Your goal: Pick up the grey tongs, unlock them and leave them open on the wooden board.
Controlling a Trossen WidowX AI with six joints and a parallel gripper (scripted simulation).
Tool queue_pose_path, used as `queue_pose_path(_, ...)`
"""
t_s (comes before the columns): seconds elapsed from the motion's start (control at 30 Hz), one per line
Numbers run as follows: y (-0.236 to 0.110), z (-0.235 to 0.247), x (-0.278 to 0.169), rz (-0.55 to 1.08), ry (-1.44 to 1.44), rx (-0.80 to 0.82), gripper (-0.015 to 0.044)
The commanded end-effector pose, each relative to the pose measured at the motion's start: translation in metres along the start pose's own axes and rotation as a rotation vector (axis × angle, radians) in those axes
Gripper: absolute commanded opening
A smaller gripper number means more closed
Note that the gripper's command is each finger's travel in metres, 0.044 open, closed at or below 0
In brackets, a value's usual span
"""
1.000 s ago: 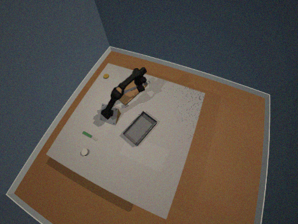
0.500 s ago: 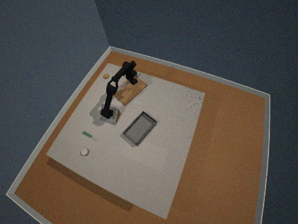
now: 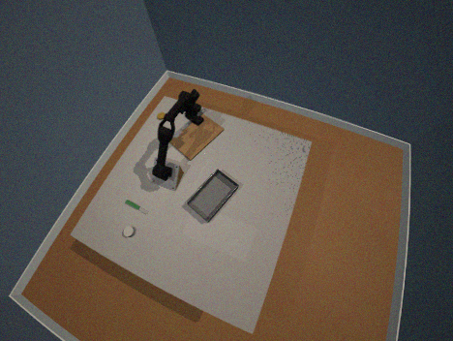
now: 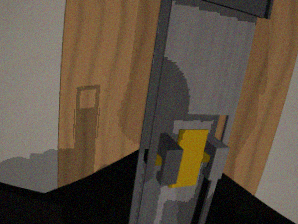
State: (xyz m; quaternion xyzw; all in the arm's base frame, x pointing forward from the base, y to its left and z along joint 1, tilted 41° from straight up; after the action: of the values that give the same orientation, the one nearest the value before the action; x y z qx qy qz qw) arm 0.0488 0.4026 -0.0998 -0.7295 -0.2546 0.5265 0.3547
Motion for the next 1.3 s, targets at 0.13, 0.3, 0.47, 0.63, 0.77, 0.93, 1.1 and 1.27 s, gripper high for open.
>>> queue_pose_path(0.13,0.002,0.004,0.001,-0.088,-0.014,-0.013,-0.0150)
queue_pose_path(0.3,0.003,0.007,0.001,-0.161,-0.022,-0.022,-0.0150)
queue_pose_path(0.47,0.004,0.009,0.001,-0.233,-0.029,-0.032,-0.0150)
queue_pose_path(0.63,0.005,0.012,-0.001,-0.306,-0.035,-0.041,-0.0150)
queue_pose_path(0.77,0.005,0.013,-0.003,-0.363,-0.039,-0.048,-0.0150)
queue_pose_path(0.93,0.006,0.015,-0.006,-0.435,-0.043,-0.056,-0.0150)
queue_pose_path(1.1,0.006,0.017,-0.010,-0.507,-0.045,-0.064,-0.0150)
queue_pose_path(1.27,0.006,0.018,-0.015,-0.579,-0.047,-0.071,-0.0150)
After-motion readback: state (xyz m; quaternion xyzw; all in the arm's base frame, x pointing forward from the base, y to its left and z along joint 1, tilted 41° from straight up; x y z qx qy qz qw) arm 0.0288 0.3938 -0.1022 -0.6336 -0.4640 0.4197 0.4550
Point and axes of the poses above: the point midway between the two fingers, 35 mm back from their tips, its own y axis out along the fingers, its own z axis across the jaws, x = y × z, the point moved 7 cm from there along -y, back along the fingers, and after that the axes turned 5 degrees about -y, right-handed, at the moved point
